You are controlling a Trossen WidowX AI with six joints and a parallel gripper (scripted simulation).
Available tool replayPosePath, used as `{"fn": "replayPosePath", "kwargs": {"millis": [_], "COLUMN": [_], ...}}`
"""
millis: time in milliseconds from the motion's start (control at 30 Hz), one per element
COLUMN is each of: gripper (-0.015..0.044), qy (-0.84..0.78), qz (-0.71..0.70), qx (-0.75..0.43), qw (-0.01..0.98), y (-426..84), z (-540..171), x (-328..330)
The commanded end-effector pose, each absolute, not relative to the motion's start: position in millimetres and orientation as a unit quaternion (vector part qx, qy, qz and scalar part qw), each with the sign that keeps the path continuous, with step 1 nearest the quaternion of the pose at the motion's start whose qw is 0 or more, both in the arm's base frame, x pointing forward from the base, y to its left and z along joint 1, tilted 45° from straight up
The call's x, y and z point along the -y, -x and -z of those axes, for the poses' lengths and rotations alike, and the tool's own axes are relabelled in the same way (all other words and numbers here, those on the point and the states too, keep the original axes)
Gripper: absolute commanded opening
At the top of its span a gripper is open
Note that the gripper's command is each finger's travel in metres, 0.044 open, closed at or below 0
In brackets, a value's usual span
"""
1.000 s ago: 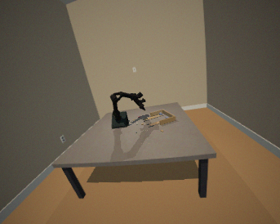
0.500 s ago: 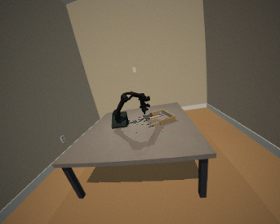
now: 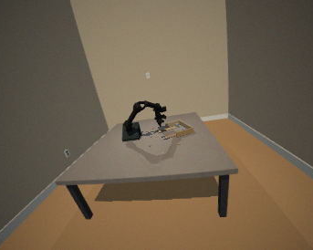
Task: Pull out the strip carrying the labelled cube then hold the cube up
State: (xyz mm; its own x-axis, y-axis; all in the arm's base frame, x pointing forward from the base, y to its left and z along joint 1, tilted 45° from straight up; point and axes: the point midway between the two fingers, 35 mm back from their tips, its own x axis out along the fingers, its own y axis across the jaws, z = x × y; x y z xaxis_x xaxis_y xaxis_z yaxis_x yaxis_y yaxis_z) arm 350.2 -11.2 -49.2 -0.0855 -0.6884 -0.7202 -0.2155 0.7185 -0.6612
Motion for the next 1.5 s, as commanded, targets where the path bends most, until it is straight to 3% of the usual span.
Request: {"fn": "replayPosePath", "kwargs": {"millis": [0, 1467], "gripper": [0.0, 0.0], "qy": [0.321, 0.322], "qz": [0.198, 0.2], "qx": [-0.713, -0.713], "qw": [0.591, 0.59], "y": [-347, -341], "z": [55, 86], "x": [19, 49]}}
